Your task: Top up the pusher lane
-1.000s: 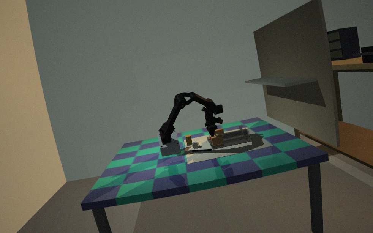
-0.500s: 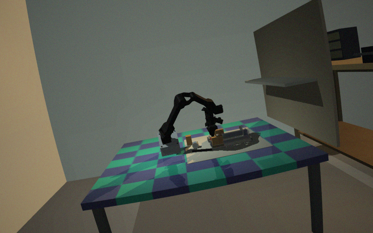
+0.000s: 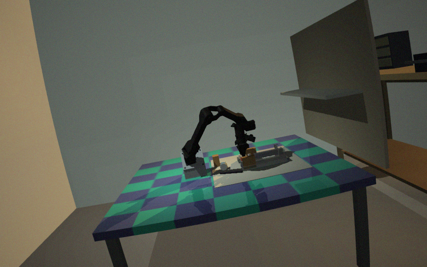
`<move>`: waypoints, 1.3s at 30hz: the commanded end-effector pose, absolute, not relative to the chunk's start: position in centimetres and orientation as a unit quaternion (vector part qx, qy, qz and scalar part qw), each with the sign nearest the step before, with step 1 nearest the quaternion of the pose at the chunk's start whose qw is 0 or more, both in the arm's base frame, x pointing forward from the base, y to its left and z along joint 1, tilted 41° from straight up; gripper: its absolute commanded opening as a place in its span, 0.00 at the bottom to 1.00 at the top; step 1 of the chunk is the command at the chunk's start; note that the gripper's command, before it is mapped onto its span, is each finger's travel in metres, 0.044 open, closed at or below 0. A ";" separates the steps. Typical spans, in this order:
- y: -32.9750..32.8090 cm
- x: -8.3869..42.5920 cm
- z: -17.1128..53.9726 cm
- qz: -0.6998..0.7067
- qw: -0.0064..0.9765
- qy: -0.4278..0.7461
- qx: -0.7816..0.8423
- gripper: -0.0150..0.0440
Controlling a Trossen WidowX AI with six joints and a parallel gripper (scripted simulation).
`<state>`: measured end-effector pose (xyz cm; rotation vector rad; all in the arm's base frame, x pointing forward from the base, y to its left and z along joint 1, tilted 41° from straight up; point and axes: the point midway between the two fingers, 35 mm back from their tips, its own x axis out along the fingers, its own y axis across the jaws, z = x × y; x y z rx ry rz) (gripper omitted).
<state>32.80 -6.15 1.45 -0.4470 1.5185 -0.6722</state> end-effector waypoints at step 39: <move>-6.8 33.7 1.0 -0.299 0.661 0.660 -0.196 0.25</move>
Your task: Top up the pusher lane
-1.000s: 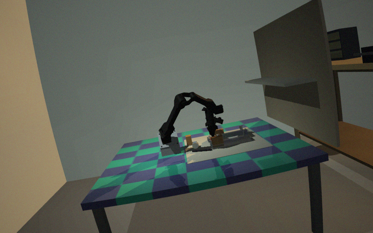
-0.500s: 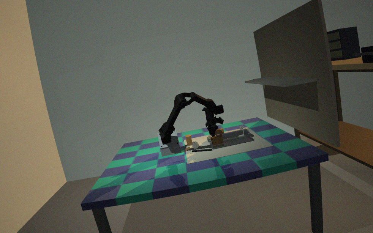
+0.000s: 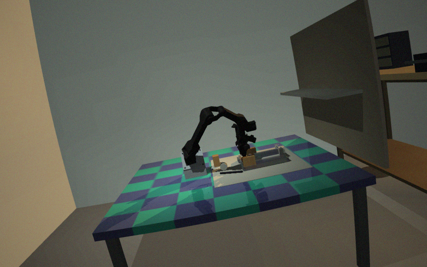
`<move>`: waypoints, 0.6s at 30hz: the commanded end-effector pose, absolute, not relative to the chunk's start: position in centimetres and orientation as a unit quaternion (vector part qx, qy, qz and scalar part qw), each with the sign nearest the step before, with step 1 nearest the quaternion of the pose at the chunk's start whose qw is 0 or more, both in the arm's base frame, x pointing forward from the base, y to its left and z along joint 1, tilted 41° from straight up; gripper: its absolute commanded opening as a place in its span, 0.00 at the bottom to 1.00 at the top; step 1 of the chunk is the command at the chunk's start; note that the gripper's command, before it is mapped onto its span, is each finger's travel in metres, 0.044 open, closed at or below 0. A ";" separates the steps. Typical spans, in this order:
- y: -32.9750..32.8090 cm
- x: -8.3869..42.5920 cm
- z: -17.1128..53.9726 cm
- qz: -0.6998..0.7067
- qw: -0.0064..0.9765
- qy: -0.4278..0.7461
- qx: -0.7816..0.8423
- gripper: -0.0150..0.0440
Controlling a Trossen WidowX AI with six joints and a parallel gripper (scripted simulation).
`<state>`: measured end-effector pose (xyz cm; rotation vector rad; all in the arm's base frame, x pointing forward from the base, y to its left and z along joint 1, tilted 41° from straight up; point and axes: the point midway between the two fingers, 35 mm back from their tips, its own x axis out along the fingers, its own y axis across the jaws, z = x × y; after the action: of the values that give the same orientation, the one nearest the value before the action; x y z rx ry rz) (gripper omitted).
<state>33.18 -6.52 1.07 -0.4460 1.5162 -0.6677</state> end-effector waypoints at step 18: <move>-7.3 33.5 0.5 -0.299 0.661 0.660 -0.196 0.25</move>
<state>33.10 -6.95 0.54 -0.4448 1.5137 -0.6664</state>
